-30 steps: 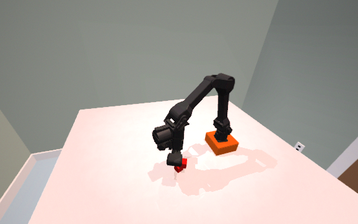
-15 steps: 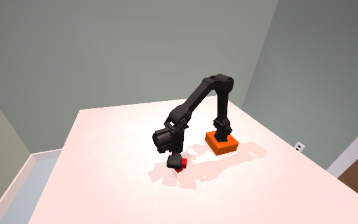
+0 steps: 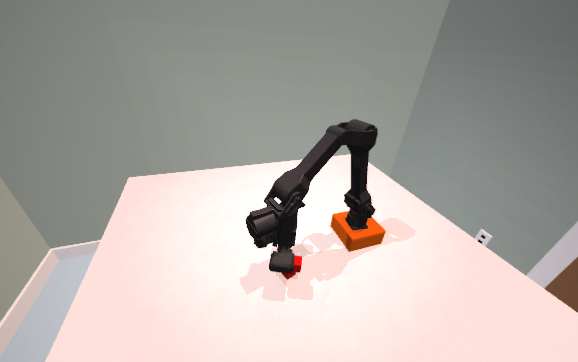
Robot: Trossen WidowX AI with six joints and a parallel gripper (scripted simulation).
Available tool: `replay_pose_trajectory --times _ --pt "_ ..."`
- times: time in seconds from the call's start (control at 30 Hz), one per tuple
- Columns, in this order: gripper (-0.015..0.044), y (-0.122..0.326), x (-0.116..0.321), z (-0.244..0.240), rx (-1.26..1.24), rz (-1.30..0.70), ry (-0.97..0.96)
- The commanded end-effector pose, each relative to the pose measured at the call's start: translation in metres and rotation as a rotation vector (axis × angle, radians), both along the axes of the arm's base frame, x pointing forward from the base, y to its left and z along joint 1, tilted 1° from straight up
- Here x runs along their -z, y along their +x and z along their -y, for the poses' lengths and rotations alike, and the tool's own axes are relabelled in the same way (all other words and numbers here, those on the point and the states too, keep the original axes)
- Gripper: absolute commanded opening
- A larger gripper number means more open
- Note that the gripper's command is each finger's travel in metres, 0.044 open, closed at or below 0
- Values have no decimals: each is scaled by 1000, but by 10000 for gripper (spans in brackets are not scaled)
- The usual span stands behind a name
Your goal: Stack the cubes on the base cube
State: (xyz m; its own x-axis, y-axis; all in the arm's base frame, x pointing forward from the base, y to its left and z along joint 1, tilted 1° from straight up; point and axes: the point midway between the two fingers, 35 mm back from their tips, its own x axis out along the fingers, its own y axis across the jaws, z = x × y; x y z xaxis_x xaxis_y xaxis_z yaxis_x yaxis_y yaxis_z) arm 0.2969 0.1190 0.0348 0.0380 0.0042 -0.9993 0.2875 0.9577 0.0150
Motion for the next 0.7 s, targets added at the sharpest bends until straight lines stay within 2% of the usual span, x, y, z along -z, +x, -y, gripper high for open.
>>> replay_pose_trajectory --times 0.0,0.67 --pt "205 0 0 0 -2 1 -2" --pt "205 -1 -27 0 0 0 0"
